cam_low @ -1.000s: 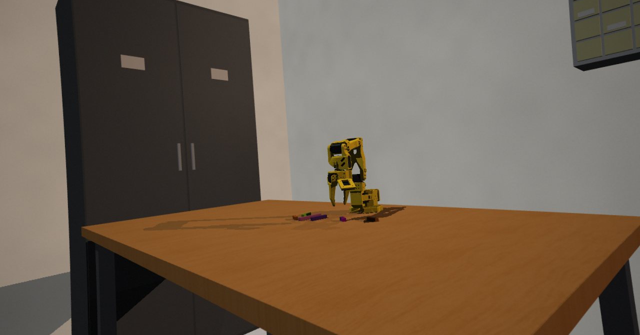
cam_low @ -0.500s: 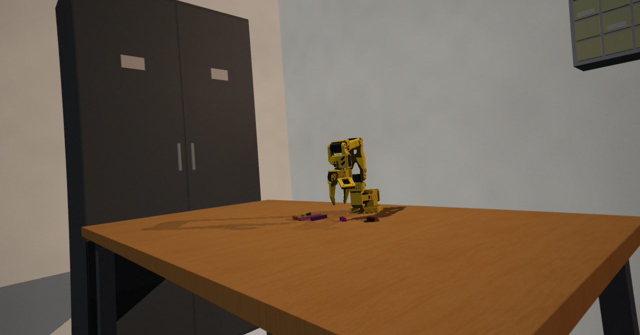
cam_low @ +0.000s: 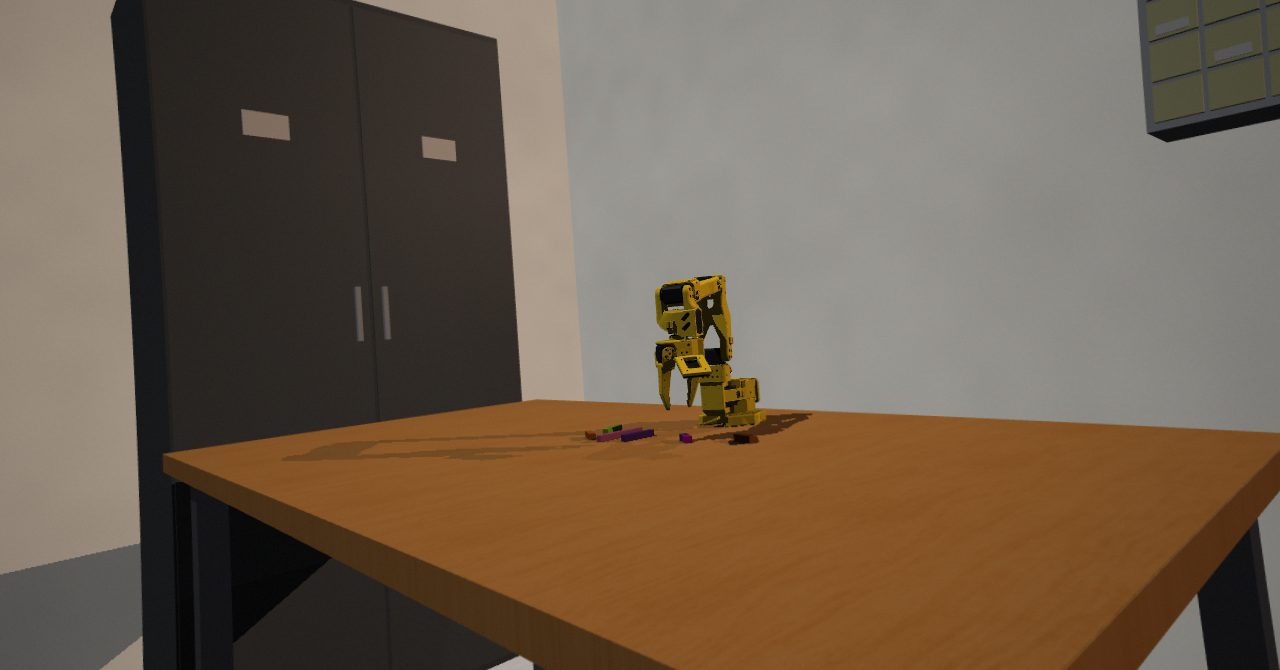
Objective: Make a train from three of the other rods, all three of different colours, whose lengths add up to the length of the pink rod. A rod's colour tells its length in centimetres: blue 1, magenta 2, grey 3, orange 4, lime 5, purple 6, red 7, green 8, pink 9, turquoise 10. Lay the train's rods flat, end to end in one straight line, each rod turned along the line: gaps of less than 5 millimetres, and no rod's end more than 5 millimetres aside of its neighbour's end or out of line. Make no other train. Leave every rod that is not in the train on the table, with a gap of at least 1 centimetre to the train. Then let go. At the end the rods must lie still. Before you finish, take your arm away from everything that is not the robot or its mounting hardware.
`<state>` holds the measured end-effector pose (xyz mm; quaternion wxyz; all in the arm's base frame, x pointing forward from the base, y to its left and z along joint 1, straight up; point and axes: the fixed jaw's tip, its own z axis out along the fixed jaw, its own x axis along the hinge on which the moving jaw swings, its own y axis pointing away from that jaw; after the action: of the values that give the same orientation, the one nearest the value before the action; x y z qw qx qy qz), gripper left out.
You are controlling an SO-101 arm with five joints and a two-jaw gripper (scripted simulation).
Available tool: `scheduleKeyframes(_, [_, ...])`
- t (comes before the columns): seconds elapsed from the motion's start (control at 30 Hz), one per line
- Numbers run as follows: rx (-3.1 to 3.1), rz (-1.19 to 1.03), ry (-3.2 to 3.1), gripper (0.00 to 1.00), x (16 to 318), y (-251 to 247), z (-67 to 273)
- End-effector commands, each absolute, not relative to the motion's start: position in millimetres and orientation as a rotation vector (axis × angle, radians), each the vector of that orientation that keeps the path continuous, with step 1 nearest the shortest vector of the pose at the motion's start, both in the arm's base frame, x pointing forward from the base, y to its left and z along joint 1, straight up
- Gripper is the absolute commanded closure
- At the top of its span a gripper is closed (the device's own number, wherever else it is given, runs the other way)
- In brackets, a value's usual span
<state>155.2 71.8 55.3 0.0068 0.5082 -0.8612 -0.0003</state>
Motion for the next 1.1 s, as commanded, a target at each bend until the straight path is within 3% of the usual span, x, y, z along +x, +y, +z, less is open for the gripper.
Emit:
scheduleKeyframes(0.0, [1.664, 0.02, -2.769, 0.83, 165.5, 76.3, 71.3])
scheduleKeyframes(1.07, [2.146, 0.061, -2.404, 0.82, 170.2, 54.7, 70.7])
